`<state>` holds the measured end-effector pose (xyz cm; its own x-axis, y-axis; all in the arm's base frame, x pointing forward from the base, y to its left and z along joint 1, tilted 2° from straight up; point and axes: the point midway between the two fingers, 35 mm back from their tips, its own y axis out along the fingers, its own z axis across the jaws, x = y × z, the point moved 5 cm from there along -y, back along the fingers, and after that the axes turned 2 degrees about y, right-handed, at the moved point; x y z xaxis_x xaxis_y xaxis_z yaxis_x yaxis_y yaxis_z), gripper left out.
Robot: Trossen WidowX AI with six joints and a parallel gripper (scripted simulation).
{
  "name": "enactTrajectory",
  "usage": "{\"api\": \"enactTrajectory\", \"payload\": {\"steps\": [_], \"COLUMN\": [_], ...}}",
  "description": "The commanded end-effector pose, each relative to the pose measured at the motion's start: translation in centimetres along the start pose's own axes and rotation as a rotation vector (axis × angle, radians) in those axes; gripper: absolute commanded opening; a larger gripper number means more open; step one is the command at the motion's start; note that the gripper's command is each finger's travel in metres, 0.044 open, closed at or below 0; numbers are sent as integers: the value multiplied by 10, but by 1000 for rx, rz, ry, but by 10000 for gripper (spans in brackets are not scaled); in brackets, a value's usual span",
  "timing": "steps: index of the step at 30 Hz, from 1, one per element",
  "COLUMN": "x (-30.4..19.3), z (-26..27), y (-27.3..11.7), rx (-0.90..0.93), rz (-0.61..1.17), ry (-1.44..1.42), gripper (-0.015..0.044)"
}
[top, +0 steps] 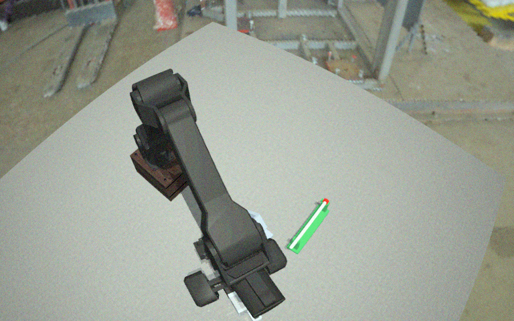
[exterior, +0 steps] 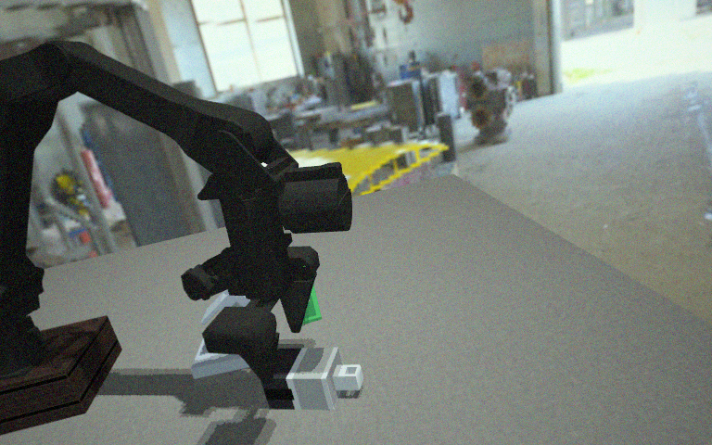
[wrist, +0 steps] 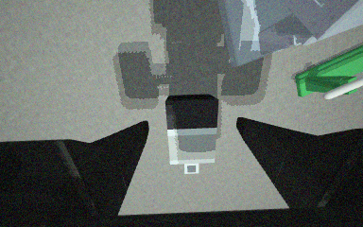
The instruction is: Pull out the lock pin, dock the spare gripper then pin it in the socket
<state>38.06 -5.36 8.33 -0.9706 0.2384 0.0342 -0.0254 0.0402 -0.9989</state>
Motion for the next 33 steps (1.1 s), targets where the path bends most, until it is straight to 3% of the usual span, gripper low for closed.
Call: {"api": "enactTrajectory", "payload": {"steps": [1, 8, 16, 20, 33], "x": [0, 0, 4, 3, 5], "z": [0, 0, 0, 0, 1], "y": [1, -7, -59, -51, -55], "rx": [0, 0, 0, 0, -178], "rz": [-2, -1, 0, 3, 196], "ry": [0, 0, 0, 19, 1226], "gripper": [440, 440, 440, 440, 440]}}
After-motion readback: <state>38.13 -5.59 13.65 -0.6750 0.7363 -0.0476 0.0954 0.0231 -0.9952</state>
